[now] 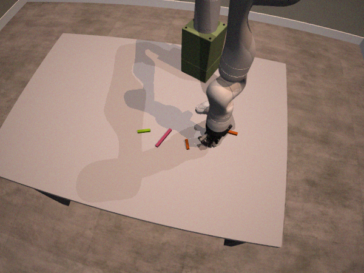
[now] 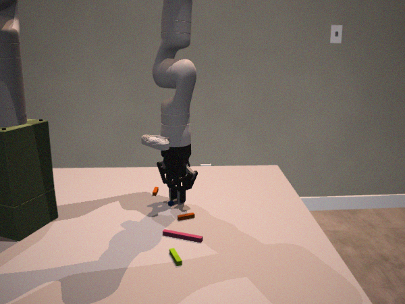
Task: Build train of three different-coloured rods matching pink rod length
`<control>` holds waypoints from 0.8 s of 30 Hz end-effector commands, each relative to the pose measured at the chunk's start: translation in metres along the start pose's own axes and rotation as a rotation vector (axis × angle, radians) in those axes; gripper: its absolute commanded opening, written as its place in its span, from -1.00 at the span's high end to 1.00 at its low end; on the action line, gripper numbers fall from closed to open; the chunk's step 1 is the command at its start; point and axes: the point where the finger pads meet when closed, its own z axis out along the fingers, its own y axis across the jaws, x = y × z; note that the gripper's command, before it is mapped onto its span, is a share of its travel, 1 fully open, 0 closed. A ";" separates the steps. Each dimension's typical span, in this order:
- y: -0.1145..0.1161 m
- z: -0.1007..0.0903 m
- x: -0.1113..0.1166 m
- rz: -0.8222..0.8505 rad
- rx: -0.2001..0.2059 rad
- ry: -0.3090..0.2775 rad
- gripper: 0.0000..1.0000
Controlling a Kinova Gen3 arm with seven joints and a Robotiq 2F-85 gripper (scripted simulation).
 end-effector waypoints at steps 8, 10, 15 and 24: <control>0.000 -0.024 -0.001 0.000 0.001 -0.002 0.52; 0.000 -0.035 -0.001 0.000 0.001 -0.002 0.52; 0.000 -0.051 -0.001 0.000 0.001 -0.002 0.52; 0.000 -0.087 -0.001 0.000 0.001 -0.002 0.52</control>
